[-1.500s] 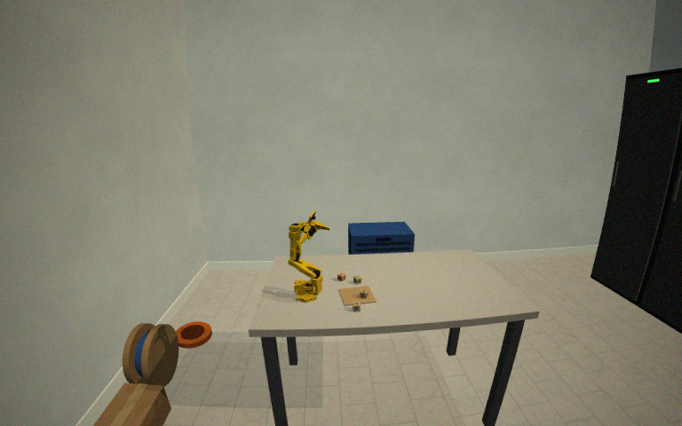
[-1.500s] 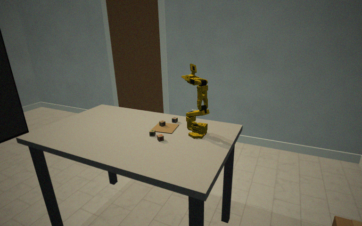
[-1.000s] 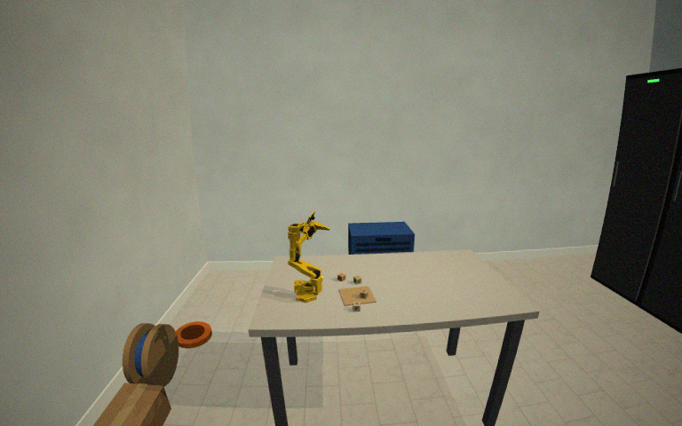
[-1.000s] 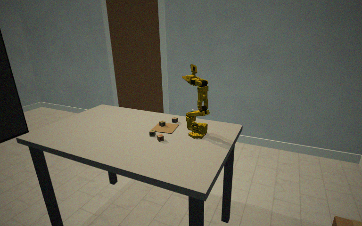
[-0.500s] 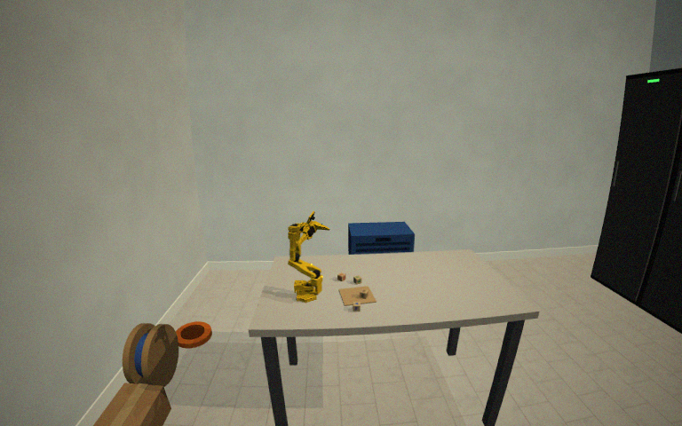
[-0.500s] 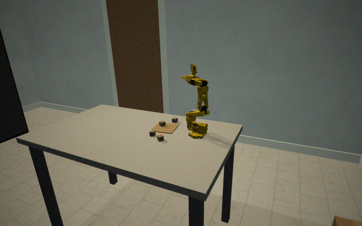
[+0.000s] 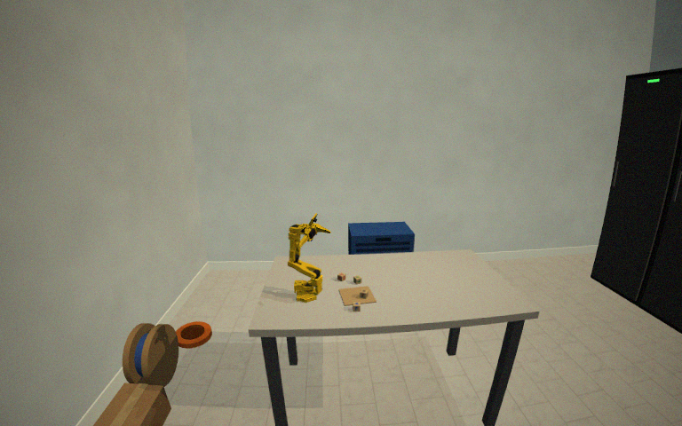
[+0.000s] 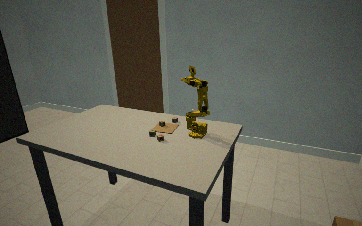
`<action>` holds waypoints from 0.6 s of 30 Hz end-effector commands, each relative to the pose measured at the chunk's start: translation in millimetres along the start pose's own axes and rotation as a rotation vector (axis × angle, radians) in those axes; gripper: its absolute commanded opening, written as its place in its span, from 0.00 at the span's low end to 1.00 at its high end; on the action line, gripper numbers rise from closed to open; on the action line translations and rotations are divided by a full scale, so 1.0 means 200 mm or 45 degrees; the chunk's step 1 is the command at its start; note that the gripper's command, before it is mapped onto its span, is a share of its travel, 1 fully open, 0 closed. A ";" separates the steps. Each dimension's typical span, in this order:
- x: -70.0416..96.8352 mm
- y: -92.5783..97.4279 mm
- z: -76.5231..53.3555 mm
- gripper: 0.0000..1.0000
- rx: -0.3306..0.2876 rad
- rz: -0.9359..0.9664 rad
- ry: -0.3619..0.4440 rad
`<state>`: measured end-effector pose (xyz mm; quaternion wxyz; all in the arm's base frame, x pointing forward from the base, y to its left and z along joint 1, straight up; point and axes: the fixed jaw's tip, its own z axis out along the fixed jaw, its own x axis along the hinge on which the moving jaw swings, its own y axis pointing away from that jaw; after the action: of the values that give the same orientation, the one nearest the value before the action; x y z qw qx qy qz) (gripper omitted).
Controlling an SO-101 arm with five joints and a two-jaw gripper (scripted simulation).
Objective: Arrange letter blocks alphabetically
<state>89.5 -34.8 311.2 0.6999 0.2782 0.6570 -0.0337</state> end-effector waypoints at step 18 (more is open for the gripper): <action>0.15 0.00 0.10 1.00 -0.037 -0.125 0.241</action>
<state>104.4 -34.2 287.1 0.6489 0.2503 0.7178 -0.0323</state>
